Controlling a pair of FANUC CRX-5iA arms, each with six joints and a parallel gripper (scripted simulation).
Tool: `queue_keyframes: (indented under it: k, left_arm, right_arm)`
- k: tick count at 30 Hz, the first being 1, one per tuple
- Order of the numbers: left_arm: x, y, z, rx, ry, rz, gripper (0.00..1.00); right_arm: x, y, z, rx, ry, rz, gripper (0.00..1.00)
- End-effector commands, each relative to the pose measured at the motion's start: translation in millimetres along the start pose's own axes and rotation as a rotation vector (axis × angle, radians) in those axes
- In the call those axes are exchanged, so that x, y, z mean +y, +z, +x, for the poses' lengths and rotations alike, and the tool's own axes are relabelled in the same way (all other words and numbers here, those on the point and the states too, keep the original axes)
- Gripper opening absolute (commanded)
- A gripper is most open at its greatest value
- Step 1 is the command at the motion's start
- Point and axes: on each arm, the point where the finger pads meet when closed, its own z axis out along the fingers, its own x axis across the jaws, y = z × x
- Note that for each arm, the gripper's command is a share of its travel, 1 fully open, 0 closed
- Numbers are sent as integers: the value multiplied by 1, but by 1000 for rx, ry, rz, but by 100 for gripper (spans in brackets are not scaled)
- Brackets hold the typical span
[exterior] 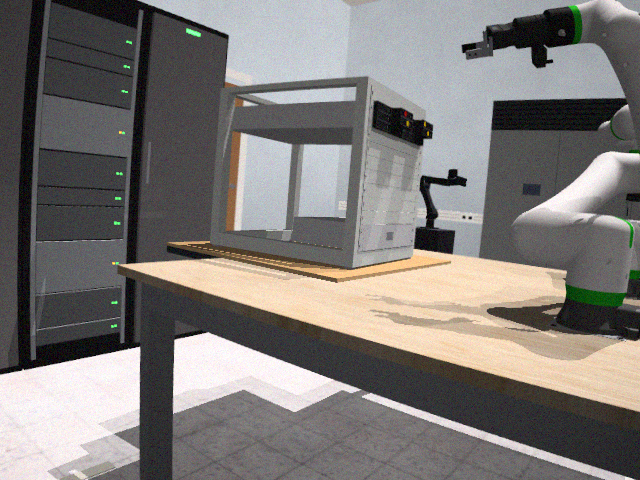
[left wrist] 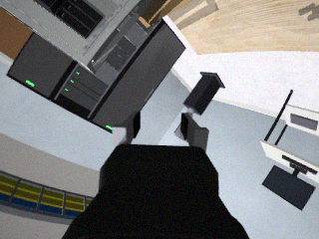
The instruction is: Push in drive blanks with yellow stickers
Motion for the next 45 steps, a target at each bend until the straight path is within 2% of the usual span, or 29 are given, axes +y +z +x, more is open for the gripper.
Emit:
queue_keyframes:
  k: [1, 7, 13, 20, 22, 36, 39, 45]
  left_arm:
    - [-4, -16, -33, -25, 142, -58, 100]
    - [-14, -33, -65, -62, 291, -102, 100]
    - [-15, -34, -68, -64, 304, -106, 100]
    - [-32, -51, -104, -100, 485, -157, 100]
    - [-32, -51, -104, -100, 485, -157, 100]
    - [-108, -80, -201, -170, 1026, -288, 100]
    - [-115, -81, -206, -173, 1063, -296, 100]
    - [-154, -82, -238, -190, 1275, -337, 100]
  right_arm:
    - [0, -1, 0, 0, 0, -2, 100]
    - [0, -1, 0, 0, 0, -2, 100]
    - [0, -1, 0, 0, 0, -2, 100]
    - [0, -1, 0, 0, 0, -2, 100]
    - [0, -1, 0, 0, 0, -2, 100]
    - [0, -1, 0, 0, 0, -2, 100]
    - [0, -1, 0, 0, 0, -2, 100]
    - [0, -1, 0, 0, 0, -2, 100]
